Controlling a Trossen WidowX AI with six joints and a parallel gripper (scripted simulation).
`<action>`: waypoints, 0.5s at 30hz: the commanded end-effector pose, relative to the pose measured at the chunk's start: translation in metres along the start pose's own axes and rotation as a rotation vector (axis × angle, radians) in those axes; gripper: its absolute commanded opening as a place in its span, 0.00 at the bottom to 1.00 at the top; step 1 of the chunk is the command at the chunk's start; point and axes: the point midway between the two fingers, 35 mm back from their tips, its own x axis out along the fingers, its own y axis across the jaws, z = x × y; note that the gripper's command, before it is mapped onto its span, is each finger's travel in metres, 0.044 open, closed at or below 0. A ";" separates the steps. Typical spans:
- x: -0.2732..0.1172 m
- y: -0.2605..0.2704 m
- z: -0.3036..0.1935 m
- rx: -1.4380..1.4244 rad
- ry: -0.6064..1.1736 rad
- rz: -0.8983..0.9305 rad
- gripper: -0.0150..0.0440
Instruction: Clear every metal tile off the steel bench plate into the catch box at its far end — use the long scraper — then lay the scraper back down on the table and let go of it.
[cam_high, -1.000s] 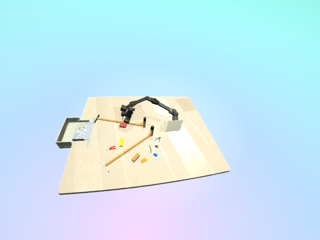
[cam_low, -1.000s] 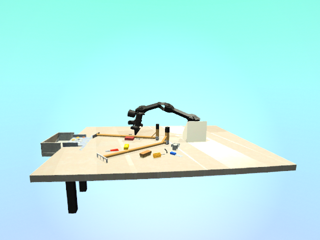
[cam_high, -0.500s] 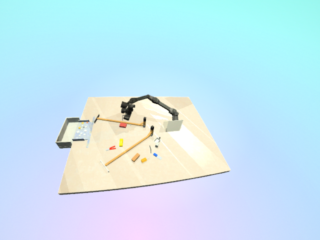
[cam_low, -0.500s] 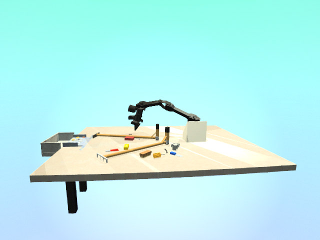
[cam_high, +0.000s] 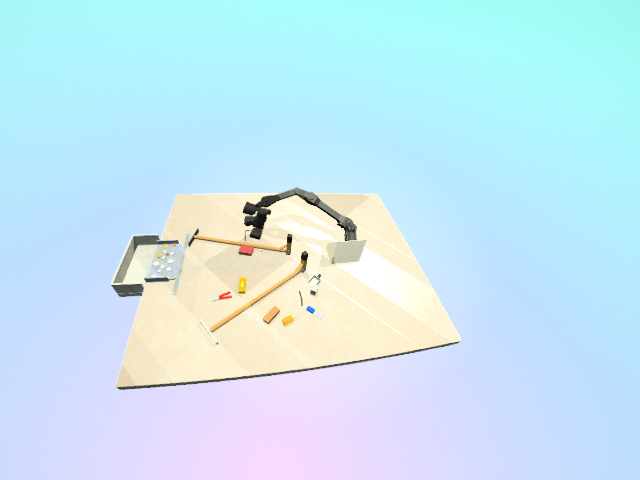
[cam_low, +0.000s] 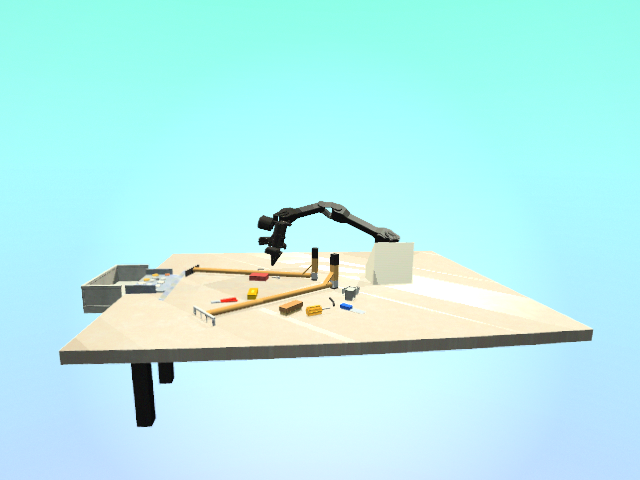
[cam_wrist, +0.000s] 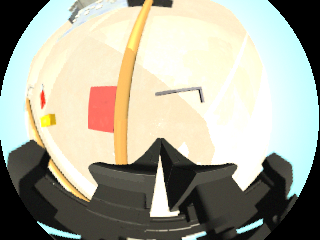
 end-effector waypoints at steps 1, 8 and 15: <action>0.005 0.001 -0.003 -0.017 0.004 0.006 0.25; 0.022 0.001 -0.007 -0.017 0.003 0.005 0.25; 0.030 0.001 -0.009 -0.017 0.003 0.004 0.25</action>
